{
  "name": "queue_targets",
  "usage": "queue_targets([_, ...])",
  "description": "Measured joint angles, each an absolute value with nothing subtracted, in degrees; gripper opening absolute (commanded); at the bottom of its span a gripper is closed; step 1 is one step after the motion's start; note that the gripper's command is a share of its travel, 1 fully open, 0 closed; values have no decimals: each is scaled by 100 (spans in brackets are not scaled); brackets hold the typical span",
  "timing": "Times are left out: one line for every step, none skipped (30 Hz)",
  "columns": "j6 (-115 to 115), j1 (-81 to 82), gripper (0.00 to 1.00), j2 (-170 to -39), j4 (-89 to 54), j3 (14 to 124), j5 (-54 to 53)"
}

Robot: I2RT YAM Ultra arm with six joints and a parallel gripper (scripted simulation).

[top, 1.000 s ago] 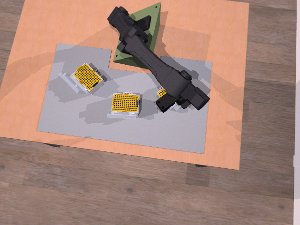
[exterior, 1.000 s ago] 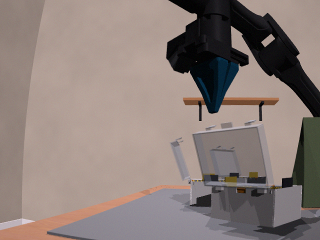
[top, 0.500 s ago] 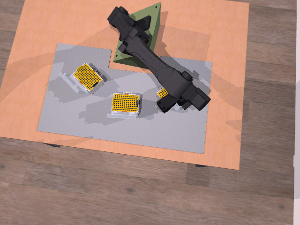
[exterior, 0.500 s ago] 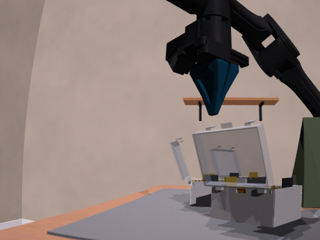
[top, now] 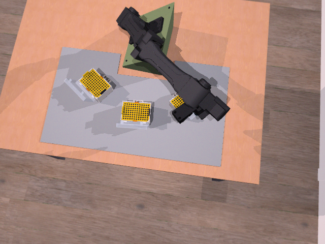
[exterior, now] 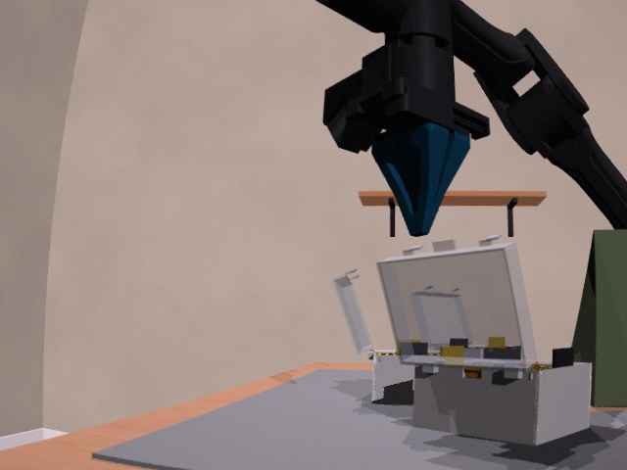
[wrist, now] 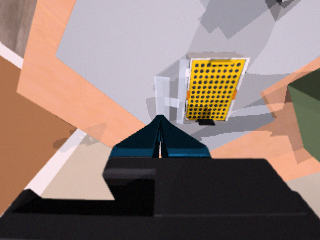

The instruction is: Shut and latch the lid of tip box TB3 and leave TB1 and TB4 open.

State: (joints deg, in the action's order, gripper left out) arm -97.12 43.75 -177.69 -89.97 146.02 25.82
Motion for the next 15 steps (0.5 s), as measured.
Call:
queue_targets([-9712,4375,0,-17799,-9000,14619,2585])
queue_targets([-9714,4375,0,-17841,-8997,14630,2587])
queue_targets([-9719,4377,0,-17880,-8982,14612,2593])
queue_targets([-9725,4381,0,-17915,-8958,14564,2602])
queue_targets([-9730,4394,0,-17939,-8868,14512,2652])
queue_targets([-9734,4416,0,-17935,-8779,14468,2648])
queue_targets([-9736,4442,0,-17928,-8724,14414,2700])
queue_targets([-9738,4466,0,-17904,-8663,14337,2714])
queue_targets([-9743,4488,0,-17852,-8593,14230,2744])
queue_targets([-9745,4495,0,-17788,-8560,14114,2733])
queue_targets([-9749,4497,0,-17723,-8508,14009,2722])
queue_targets([-9754,4493,0,-17659,-8462,13906,2705])
queue_targets([-9756,4493,0,-17613,-8433,13834,2694])
queue_targets([-9758,4495,0,-17600,-8418,13806,2696])
queue_targets([-9760,4495,0,-17589,-8368,13773,2707])
